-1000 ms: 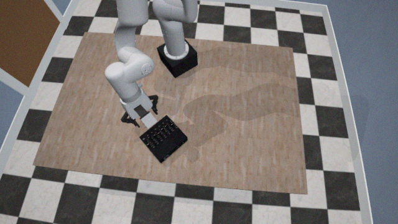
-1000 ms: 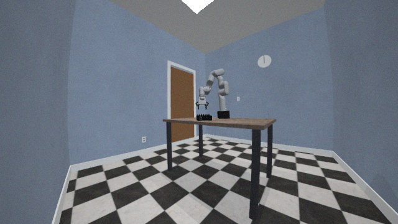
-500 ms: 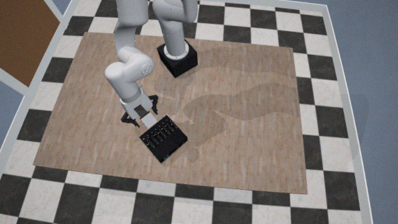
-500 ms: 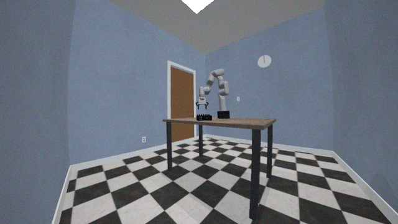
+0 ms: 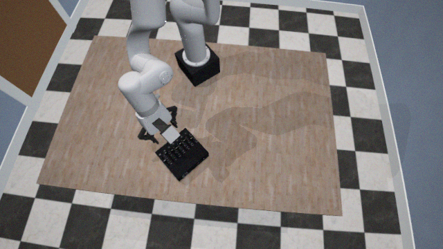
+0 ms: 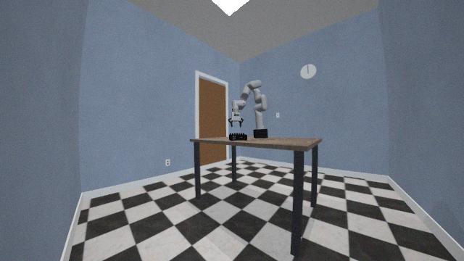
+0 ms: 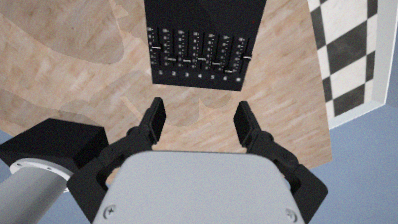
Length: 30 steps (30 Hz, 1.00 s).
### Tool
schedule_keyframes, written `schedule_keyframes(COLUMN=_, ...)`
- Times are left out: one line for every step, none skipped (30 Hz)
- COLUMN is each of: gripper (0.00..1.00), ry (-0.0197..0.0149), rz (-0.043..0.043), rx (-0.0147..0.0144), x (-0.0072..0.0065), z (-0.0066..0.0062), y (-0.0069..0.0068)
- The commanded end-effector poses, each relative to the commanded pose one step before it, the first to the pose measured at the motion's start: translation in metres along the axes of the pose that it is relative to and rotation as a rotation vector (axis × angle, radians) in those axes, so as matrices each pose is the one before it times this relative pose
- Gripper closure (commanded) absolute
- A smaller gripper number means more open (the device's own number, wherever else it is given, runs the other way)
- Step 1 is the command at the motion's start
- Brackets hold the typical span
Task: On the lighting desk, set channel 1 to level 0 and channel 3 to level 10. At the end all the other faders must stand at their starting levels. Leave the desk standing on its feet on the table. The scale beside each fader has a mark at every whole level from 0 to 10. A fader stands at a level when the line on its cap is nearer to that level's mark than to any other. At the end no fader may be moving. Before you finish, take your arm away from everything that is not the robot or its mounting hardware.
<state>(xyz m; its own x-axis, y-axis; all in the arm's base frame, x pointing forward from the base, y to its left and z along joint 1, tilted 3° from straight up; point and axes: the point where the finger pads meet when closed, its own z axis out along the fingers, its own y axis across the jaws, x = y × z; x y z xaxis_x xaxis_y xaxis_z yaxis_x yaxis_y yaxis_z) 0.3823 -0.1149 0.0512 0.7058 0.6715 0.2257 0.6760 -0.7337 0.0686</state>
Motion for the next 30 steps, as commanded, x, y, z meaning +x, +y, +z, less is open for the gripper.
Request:
schedule_keyframes(gripper=0.00, ry=-0.05645, rz=-0.26889, rx=0.04806, x=0.04766, z=-0.01133, y=-0.00173)
schedule_keyframes(gripper=0.00, ry=-0.01651, rz=-0.04251, rx=0.00407, x=0.01139, z=-0.00529, y=0.00199)
schedule_keyframes(gripper=0.00, ry=-0.01070, rz=-0.04583, rx=0.00777, x=0.00000, z=0.00000, y=0.00000)
schedule_keyframes(gripper=0.00, ry=-0.01823, rz=-0.04438, rx=0.00270, x=0.00863, z=-0.00566, y=0.00280)
schedule_keyframes(gripper=0.00, ry=-0.01814, rz=-0.04379, rx=0.00263, x=0.00597, z=-0.00528, y=0.00286)
schedule_keyframes(gripper=0.00, ry=-0.01773, rz=-0.04274, rx=0.00332, x=0.00367, z=-0.00426, y=0.00248)
schedule_keyframes(gripper=0.00, ry=0.00000, rz=0.00000, rx=0.00000, x=0.00000, z=0.00000, y=0.00000)
schedule_keyframes(gripper=0.00, ry=0.00000, rz=0.00000, rx=0.00000, x=0.00000, z=0.00000, y=0.00000)
schedule_keyframes(gripper=0.00, ry=-0.04945, rz=-0.12106, rx=0.01916, x=0.00190, z=-0.00278, y=0.00169)
schedule_keyframes(gripper=0.00, ry=-0.01585, rz=-0.03233, rx=0.00552, x=0.00061, z=-0.00128, y=0.00082)
schedule_keyframes(gripper=0.00, ry=-0.01601, rz=-0.03216, rx=0.00857, x=0.00009, z=-0.00021, y=0.00014)
schedule_keyframes(gripper=0.00, ry=-0.00157, rz=-0.00306, rx=0.00095, x=0.00000, z=0.00000, y=0.00000)
schedule_keyframes(gripper=0.00, ry=0.00000, rz=0.00000, rx=0.00000, x=0.00000, z=0.00000, y=0.00000)
schedule_keyframes(gripper=0.00, ry=0.00000, rz=0.00000, rx=0.00000, x=0.00000, z=0.00000, y=0.00000)
schedule_keyframes(gripper=0.00, ry=0.00000, rz=0.00000, rx=0.00000, x=0.00000, z=0.00000, y=0.00000)
schedule_keyframes(gripper=0.00, ry=0.00000, rz=0.00000, rx=0.00000, x=0.00000, z=0.00000, y=0.00000)
schedule_keyframes(gripper=0.00, ry=0.00000, rz=0.00000, rx=0.00000, x=0.00000, z=0.00000, y=0.00000)
schedule_keyframes(gripper=0.00, ry=0.00000, rz=0.00000, rx=0.00000, x=0.00000, z=0.00000, y=0.00000)
schedule_keyframes(gripper=0.00, ry=0.00000, rz=0.00000, rx=0.00000, x=0.00000, z=0.00000, y=0.00000)
schedule_keyframes(gripper=0.00, ry=0.00000, rz=0.00000, rx=0.00000, x=0.00000, z=0.00000, y=0.00000)
schedule_keyframes(gripper=0.00, ry=0.00000, rz=-0.00019, rx=0.00000, x=0.00000, z=0.00001, y=0.00000)
schedule_keyframes(gripper=0.00, ry=-0.00001, rz=-0.00126, rx=0.00000, x=0.00003, z=0.00004, y=-0.00001)
schedule_keyframes(gripper=0.00, ry=-0.00001, rz=-0.00329, rx=0.00001, x=0.00007, z=0.00012, y=-0.00004)
schedule_keyframes(gripper=0.00, ry=0.00000, rz=0.00000, rx=0.00000, x=0.00000, z=0.00000, y=0.00000)
schedule_keyframes(gripper=0.00, ry=0.00000, rz=0.00000, rx=0.00000, x=0.00000, z=0.00000, y=0.00000)
schedule_keyframes(gripper=0.00, ry=-0.00003, rz=-0.00614, rx=0.00002, x=0.00013, z=0.00022, y=-0.00007)
schedule_keyframes(gripper=0.00, ry=-0.00004, rz=-0.00970, rx=0.00003, x=0.00021, z=0.00034, y=-0.00011)
schedule_keyframes(gripper=0.00, ry=-0.00006, rz=-0.01385, rx=0.00004, x=0.00030, z=0.00049, y=-0.00015)
schedule_keyframes(gripper=0.00, ry=-0.00007, rz=-0.01847, rx=0.00006, x=0.00040, z=0.00065, y=-0.00019)
schedule_keyframes(gripper=0.00, ry=-0.00009, rz=-0.02347, rx=0.00007, x=0.00051, z=0.00083, y=-0.00024)
